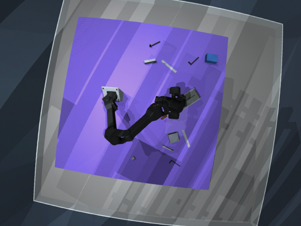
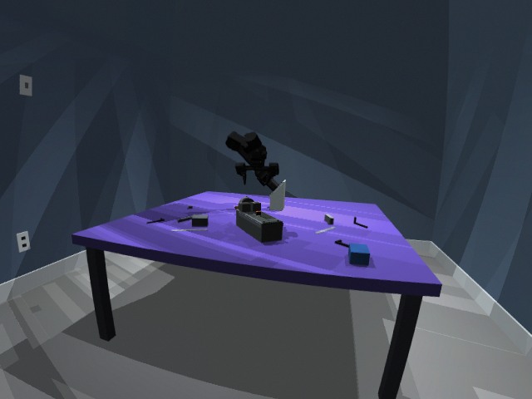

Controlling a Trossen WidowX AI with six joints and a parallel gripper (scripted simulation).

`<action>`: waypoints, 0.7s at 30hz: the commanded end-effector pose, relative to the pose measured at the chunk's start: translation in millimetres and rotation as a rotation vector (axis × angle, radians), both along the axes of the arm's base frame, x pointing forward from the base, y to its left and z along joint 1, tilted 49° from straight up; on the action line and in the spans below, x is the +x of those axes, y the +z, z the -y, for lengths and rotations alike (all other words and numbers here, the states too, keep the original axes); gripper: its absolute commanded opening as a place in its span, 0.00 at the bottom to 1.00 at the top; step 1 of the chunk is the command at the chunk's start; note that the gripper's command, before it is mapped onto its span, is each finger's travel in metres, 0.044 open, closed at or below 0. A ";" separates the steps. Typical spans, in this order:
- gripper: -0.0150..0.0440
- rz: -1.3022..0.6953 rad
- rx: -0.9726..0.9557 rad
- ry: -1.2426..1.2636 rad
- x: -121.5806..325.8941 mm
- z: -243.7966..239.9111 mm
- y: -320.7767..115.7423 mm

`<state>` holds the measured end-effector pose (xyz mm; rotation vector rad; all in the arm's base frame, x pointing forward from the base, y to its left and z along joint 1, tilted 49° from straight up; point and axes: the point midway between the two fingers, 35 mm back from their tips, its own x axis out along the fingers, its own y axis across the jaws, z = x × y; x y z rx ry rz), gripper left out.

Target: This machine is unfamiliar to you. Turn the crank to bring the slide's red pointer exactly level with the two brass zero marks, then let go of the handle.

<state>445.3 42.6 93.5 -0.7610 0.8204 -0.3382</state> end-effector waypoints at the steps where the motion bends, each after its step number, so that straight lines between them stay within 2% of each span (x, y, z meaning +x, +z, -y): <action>1: 1.00 -0.099 -0.008 0.074 -7.5 17.2 16.8; 14: 1.00 -0.368 -0.017 0.391 -58.8 57.7 65.2; 21: 1.00 -0.403 -0.017 0.457 -72.0 62.6 73.9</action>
